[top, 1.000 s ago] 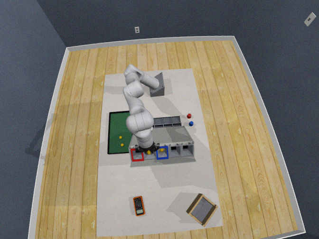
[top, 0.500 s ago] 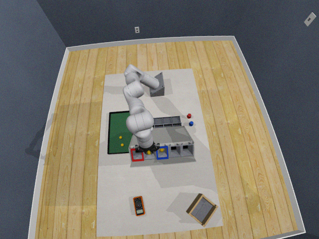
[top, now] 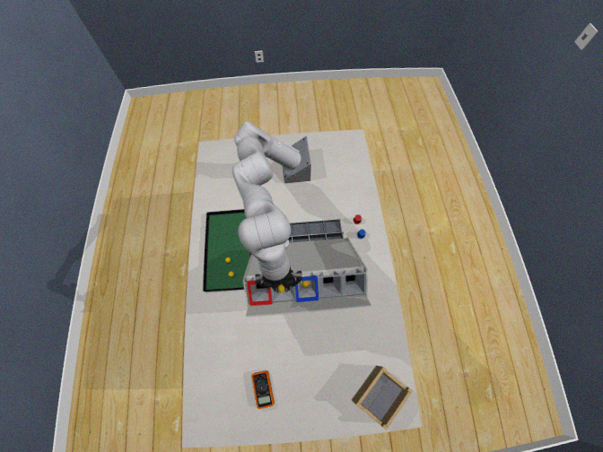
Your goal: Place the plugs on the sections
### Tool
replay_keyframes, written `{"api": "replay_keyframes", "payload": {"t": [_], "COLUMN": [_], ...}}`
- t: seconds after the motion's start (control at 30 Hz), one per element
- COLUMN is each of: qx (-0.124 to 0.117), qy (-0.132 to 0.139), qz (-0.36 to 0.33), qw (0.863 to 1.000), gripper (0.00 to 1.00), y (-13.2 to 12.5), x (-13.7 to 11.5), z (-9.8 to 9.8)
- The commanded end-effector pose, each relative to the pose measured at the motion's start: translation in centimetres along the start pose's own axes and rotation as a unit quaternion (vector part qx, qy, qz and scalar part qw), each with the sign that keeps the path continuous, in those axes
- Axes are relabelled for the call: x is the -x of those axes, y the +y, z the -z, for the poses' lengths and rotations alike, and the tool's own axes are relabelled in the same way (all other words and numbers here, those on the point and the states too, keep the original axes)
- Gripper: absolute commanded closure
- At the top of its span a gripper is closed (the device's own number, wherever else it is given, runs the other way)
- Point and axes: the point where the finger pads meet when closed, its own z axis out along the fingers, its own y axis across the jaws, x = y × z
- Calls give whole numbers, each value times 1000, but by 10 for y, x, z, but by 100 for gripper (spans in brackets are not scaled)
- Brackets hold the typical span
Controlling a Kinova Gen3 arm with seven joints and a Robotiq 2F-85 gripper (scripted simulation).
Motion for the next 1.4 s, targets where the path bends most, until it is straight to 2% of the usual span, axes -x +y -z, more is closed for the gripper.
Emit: {"api": "replay_keyframes", "payload": {"t": [0.0, 0.8, 0.83, 1.37], "qx": [-15, -15, -15, -15], "qy": [84, 83, 83, 83], "qz": [4, 4, 4, 4], "qw": [996, 996, 996, 996], "gripper": [100, 100, 100, 100], "y": [-1, 0, -2, -2], "x": [-1, -1, -6, -6], "z": [1, 1, -28, -28]}}
